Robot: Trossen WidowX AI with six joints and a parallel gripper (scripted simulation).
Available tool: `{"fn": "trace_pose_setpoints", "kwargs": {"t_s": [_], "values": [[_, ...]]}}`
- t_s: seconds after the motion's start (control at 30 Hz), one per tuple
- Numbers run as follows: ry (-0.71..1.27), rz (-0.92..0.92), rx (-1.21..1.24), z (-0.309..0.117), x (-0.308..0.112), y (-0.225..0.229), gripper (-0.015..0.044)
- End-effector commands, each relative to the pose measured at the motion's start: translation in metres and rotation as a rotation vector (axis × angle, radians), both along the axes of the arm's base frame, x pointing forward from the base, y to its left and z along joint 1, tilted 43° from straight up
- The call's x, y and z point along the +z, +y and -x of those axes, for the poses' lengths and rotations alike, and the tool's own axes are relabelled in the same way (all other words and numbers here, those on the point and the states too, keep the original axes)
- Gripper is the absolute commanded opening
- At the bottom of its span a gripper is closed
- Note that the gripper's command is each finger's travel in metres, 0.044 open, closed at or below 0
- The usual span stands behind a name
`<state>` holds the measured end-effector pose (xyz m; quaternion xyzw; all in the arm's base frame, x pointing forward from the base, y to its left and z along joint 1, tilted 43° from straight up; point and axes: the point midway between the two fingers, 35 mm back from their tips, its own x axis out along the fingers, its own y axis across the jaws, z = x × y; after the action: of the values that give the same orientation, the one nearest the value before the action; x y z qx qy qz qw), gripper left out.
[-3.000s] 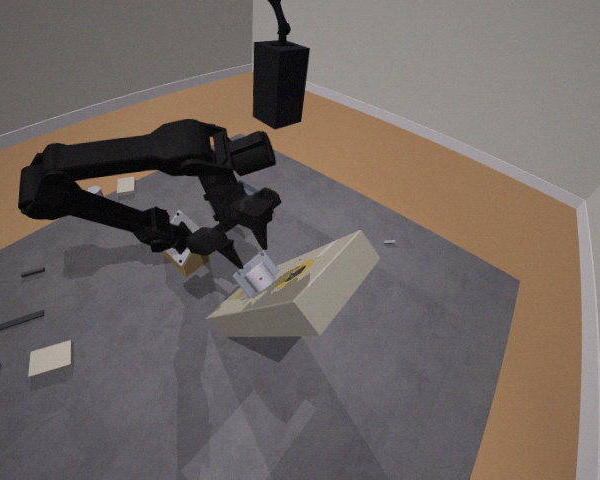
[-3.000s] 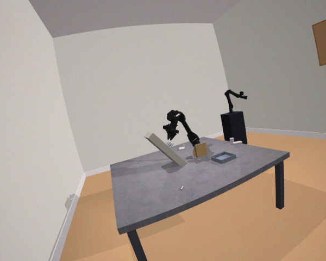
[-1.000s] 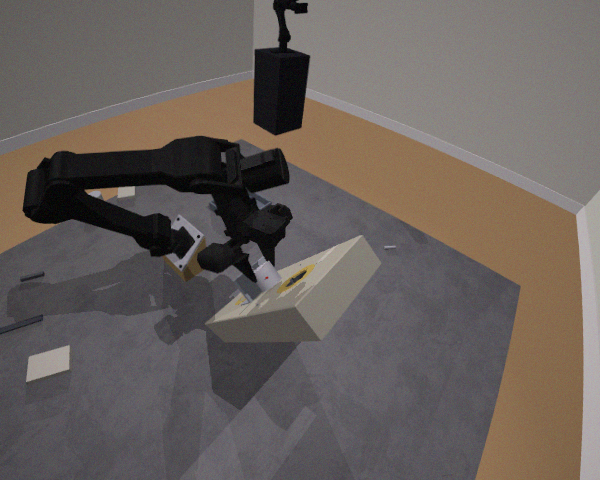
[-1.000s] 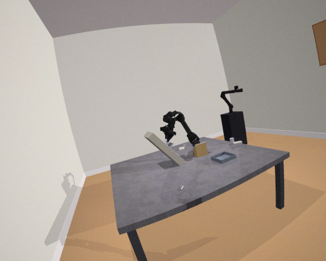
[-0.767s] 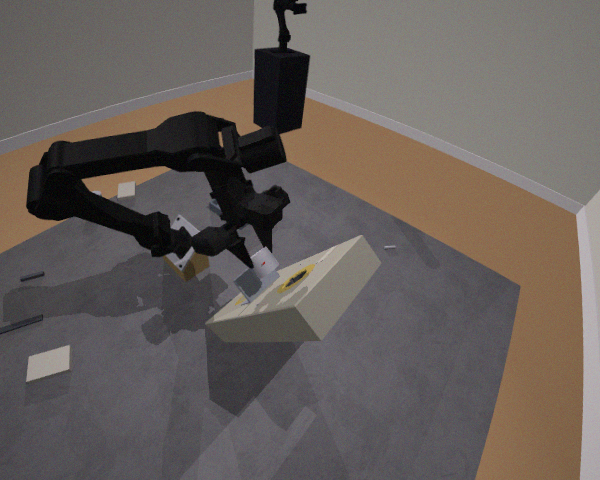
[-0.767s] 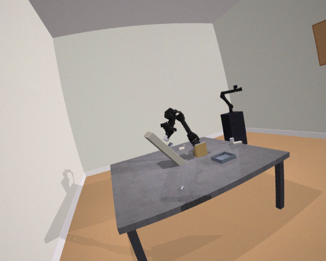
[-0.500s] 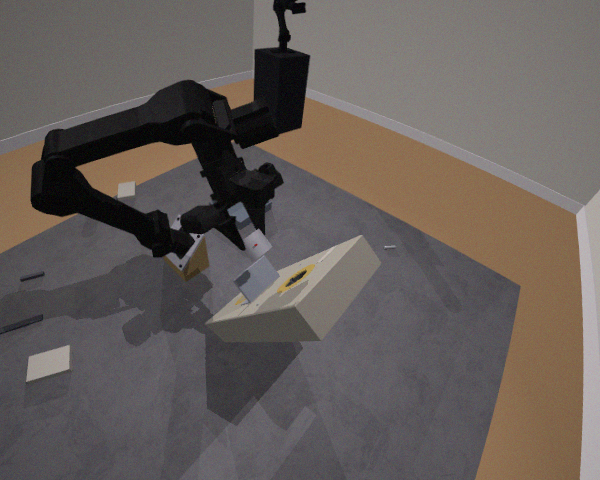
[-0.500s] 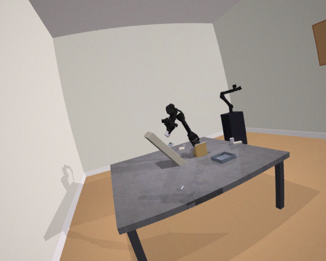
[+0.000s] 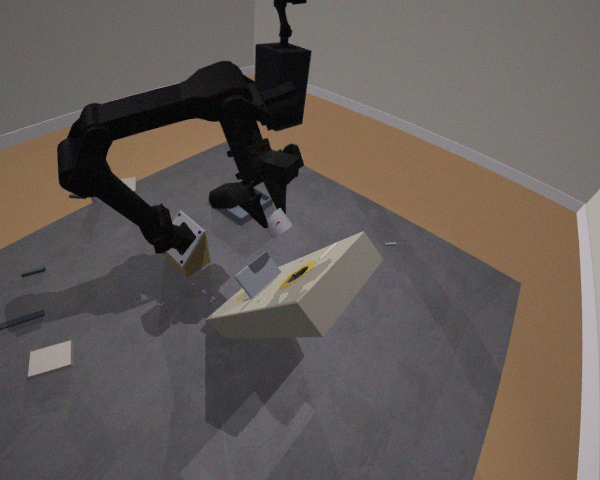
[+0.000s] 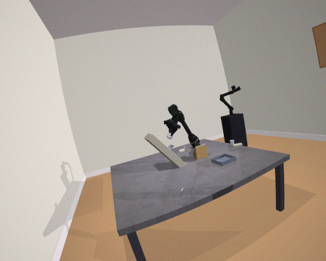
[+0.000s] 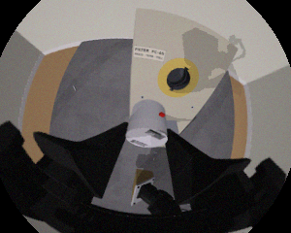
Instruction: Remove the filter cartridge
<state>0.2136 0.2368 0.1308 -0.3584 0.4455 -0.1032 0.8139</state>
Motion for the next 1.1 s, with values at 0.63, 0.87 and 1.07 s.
{"fn": "trace_pose_setpoints", "kwargs": {"t_s": [0.63, 0.87, 1.07], "values": [[0.455, 0.068, 0.436, 0.085, -0.096, 0.067, 0.0], [0.668, 0.095, 0.71, 0.135, -0.13, 0.088, 0.0], [0.768, 0.106, 0.857, 0.162, -0.145, 0.095, 0.0]]}}
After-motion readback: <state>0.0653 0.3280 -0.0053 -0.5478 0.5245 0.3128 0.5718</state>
